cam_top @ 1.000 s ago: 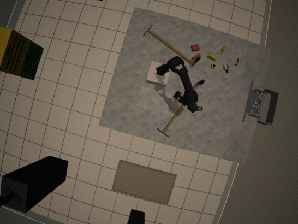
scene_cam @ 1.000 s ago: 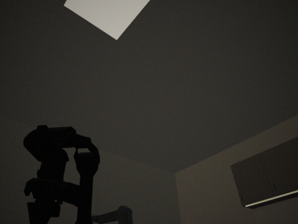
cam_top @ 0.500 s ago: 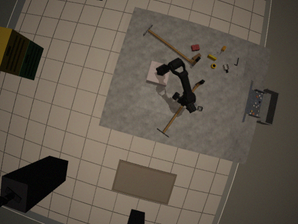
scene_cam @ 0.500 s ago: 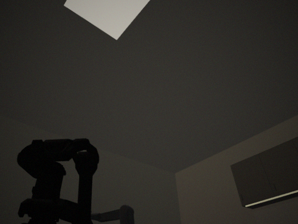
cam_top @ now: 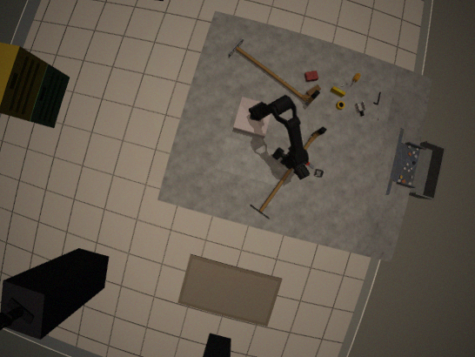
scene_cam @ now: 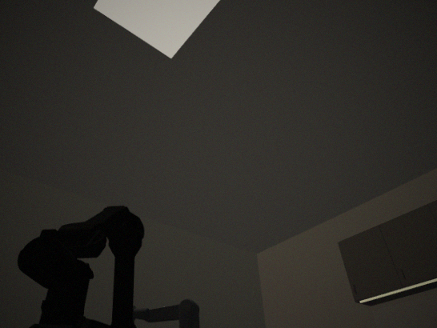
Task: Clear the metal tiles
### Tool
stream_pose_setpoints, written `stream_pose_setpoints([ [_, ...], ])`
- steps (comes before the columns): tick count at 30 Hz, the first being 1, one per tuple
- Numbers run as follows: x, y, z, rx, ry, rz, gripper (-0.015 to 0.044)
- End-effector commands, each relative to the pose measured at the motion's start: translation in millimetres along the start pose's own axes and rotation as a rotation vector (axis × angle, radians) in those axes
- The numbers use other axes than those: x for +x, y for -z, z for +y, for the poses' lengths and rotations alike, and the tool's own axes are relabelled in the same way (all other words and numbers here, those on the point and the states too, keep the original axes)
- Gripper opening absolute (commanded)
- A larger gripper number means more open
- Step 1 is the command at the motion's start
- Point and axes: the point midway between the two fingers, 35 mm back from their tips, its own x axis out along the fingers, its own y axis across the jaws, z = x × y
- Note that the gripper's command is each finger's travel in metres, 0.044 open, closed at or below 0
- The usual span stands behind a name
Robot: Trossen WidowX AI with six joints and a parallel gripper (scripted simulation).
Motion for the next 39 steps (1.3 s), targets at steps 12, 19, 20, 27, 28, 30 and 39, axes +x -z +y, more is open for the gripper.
stream_pose_setpoints([
  [12, 27, -3, 8, -0.014, -0.015, -0.001, 0.0000],
  [19, 27, -2, 1, -0.014, -0.014, -0.001, 0.0000],
  [20, 26, -2, 0, -0.014, -0.014, -0.001, 0.0000],
  [27, 26, -1, -7, -0.014, -0.014, -0.001, 0.0000],
  [28, 26, -1, -8, -0.014, -0.014, -0.001, 0.0000],
  [30, 26, -1, -10, -0.014, -0.013, -0.001, 0.0000],
  [39, 25, 0, -19, -0.014, -0.013, -0.001, 0.0000],
])
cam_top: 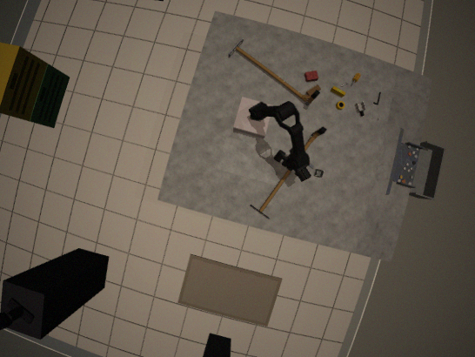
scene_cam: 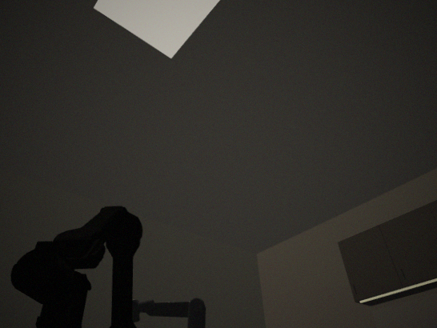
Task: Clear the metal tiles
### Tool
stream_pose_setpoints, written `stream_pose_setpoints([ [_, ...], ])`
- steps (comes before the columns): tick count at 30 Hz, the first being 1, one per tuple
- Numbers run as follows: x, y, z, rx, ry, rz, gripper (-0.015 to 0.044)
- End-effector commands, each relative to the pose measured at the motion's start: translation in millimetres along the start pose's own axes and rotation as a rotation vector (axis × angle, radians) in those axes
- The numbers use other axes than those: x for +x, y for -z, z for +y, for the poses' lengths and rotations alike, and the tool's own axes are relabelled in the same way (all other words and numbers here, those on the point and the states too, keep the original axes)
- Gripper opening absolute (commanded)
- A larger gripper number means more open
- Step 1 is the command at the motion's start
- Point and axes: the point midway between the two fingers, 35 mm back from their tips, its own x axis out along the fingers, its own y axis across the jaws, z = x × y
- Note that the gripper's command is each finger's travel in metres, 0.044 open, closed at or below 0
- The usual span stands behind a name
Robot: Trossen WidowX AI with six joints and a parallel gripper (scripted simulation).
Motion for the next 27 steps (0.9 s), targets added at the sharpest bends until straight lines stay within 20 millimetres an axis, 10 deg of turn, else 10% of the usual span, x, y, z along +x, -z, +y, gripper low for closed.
stream_pose_setpoints([
  [1, 0, 1, -5, 0.003, 0.000, 0.004, 0.0000],
  [27, -2, 3, -31, 0.003, 0.002, 0.004, 0.0000],
])
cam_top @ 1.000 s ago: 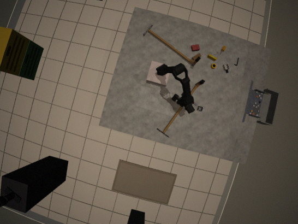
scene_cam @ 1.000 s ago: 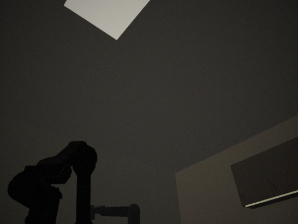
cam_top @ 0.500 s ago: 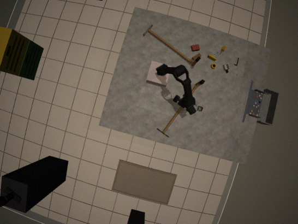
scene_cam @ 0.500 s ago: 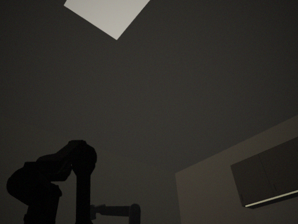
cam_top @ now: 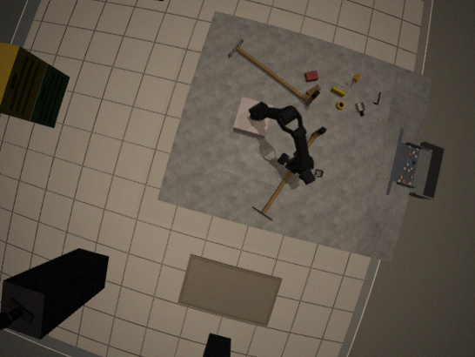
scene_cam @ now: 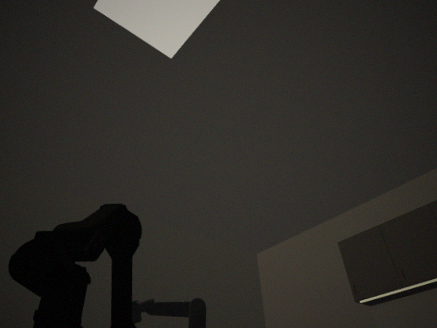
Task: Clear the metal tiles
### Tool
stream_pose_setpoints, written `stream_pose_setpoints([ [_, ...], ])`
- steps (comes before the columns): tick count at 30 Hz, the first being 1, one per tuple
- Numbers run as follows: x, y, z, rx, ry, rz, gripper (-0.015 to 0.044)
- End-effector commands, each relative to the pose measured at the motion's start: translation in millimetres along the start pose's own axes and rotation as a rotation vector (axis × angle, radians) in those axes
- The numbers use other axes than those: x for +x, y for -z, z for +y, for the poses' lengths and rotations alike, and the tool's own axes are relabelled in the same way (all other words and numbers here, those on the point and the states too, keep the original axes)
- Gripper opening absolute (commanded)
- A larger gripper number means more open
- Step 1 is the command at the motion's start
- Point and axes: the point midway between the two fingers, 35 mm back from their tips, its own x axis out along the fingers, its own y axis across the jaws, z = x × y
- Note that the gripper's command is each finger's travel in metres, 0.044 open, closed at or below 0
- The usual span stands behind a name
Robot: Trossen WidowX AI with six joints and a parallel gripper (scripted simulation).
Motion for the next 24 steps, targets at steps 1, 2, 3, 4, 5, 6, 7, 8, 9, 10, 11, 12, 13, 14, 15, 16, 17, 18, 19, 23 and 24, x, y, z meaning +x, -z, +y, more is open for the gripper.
stream_pose_setpoints([
  [1, 0, 1, -6, 0.003, 0.002, 0.003, 0.0000],
  [2, 0, 1, -7, 0.003, 0.002, 0.003, 0.0000],
  [3, 0, 1, -8, 0.003, 0.002, 0.003, 0.0000],
  [4, 0, 1, -9, 0.003, 0.002, 0.003, 0.0000],
  [5, 0, 1, -10, 0.003, 0.002, 0.003, 0.0000],
  [6, 0, 1, -11, 0.003, 0.002, 0.003, 0.0000],
  [7, 0, 1, -12, 0.003, 0.002, 0.003, 0.0000],
  [8, 0, 1, -13, 0.003, 0.003, 0.003, 0.0000],
  [9, 0, 1, -14, 0.003, 0.003, 0.003, 0.0000],
  [10, 0, 1, -15, 0.003, 0.003, 0.003, 0.0000],
  [11, 0, 1, -16, 0.003, 0.003, 0.003, 0.0000],
  [12, 0, 1, -17, 0.003, 0.003, 0.003, 0.0000],
  [13, 0, 1, -18, 0.003, 0.003, 0.003, 0.0000],
  [14, 0, 1, -19, 0.003, 0.003, 0.003, 0.0000],
  [15, 0, 1, -20, 0.003, 0.003, 0.003, 0.0000],
  [16, 0, 1, -21, 0.003, 0.003, 0.003, 0.0000],
  [17, 0, 1, -22, 0.003, 0.003, 0.003, 0.0000],
  [18, 0, 1, -23, 0.003, 0.003, 0.003, 0.0000],
  [19, 0, 1, -24, 0.003, 0.004, 0.003, 0.0000],
  [23, 0, 1, -28, 0.003, 0.004, 0.003, 0.0000],
  [24, 0, 1, -29, 0.003, 0.004, 0.003, 0.0000],
])
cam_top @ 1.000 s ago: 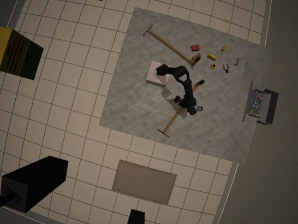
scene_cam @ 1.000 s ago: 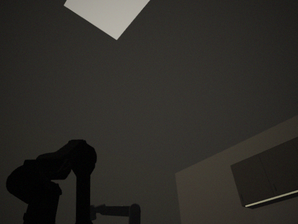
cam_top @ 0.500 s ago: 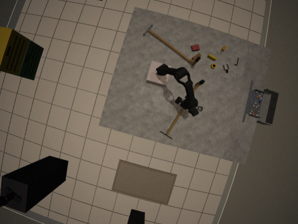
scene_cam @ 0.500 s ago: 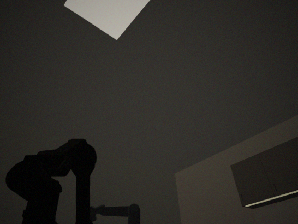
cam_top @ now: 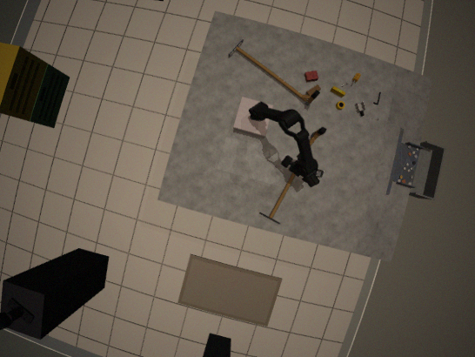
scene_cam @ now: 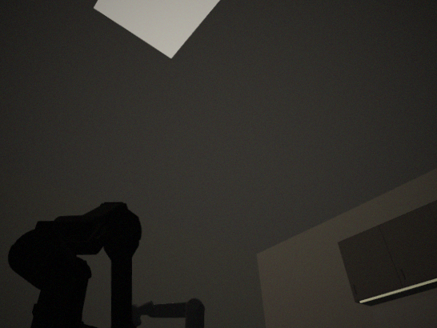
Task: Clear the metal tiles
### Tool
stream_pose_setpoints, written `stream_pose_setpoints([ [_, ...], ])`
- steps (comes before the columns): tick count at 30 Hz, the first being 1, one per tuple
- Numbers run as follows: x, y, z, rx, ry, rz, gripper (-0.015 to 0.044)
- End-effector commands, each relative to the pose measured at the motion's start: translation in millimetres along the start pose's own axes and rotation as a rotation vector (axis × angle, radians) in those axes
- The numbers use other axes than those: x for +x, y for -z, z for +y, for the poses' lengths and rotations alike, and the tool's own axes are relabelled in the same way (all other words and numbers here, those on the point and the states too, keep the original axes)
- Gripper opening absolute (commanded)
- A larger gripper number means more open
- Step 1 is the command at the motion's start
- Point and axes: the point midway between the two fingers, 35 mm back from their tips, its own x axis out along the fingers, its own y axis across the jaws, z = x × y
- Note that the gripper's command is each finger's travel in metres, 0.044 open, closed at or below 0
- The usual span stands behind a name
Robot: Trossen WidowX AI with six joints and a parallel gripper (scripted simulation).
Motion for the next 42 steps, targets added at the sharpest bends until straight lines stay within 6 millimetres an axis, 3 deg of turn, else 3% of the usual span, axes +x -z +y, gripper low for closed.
stream_pose_setpoints([
  [1, 2, 1, -5, 0.004, 0.001, 0.003, 0.0000],
  [37, 3, -2, -41, 0.004, 0.004, 0.003, 0.0000],
  [42, -14, -3, -38, -0.001, 0.006, 0.000, 0.0000],
])
